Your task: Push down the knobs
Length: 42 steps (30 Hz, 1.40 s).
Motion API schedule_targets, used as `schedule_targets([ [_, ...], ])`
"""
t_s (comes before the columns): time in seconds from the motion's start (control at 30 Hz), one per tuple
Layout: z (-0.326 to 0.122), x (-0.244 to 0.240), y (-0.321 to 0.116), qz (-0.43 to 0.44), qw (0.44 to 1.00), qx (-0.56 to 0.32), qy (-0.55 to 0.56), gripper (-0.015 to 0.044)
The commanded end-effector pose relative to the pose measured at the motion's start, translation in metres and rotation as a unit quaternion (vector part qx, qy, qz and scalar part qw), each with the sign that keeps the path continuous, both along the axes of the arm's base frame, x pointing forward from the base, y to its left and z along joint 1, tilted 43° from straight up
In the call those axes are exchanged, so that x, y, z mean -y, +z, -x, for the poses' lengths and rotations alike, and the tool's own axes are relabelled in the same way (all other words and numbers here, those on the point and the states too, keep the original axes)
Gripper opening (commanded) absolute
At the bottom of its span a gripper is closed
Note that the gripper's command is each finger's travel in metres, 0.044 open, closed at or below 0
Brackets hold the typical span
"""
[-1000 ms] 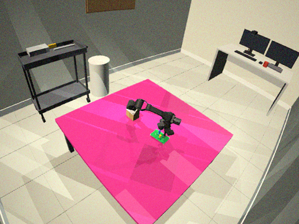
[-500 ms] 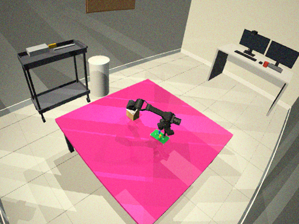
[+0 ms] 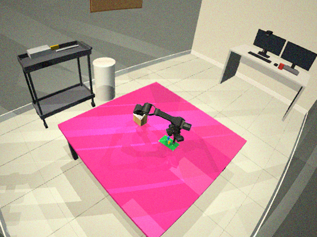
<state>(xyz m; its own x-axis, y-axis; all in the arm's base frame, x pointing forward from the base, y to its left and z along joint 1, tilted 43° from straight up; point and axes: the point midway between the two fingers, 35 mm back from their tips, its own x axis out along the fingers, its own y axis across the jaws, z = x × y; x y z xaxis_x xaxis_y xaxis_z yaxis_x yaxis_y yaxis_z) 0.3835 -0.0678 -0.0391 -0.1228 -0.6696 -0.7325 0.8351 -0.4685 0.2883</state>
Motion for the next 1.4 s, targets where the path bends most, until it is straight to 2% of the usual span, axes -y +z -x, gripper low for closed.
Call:
schedule_targets([
  [0.0, -0.0006, 0.0035, -0.0015, 0.001, 1.000, 0.002, -0.002, 0.0000],
  [1.37, -0.0001, 0.0059, -0.0041, 0.001, 1.000, 0.002, -0.002, 0.0000],
])
